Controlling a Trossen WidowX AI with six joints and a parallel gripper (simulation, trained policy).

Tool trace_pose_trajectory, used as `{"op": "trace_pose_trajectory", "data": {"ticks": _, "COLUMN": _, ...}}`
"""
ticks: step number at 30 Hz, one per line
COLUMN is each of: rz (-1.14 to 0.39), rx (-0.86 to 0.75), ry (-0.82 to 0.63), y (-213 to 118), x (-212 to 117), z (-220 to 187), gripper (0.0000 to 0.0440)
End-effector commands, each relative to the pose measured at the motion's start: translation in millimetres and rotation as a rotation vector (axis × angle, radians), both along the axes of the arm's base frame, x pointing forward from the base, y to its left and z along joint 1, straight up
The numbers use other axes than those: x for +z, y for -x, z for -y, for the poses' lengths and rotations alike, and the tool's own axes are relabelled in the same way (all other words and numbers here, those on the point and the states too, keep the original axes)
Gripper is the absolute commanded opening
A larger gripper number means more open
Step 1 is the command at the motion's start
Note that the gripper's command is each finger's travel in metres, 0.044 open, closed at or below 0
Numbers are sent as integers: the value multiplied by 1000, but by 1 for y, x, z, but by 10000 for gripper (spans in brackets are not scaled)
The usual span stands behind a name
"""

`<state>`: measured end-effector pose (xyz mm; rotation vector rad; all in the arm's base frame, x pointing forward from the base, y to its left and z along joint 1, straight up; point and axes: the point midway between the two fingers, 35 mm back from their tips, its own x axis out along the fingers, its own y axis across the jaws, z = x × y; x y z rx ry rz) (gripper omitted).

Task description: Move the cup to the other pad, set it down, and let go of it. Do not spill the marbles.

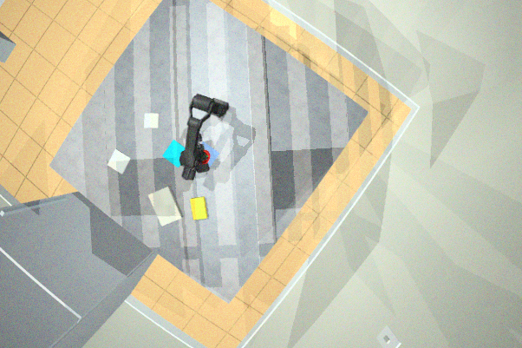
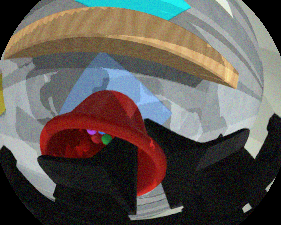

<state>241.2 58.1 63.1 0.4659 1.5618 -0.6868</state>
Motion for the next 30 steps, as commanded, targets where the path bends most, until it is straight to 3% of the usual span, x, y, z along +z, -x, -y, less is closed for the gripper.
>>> {"op": "trace_pose_trajectory", "data": {"ticks": 1, "rz": 24, "rx": -4, "ry": 7, "y": -6, "x": 3, "z": 4, "gripper": 13}}
{"op": "trace_pose_trajectory", "data": {"ticks": 30, "rz": 227, "rx": -189, "ry": -53, "y": -46, "x": 75, "z": 34, "gripper": 0}}
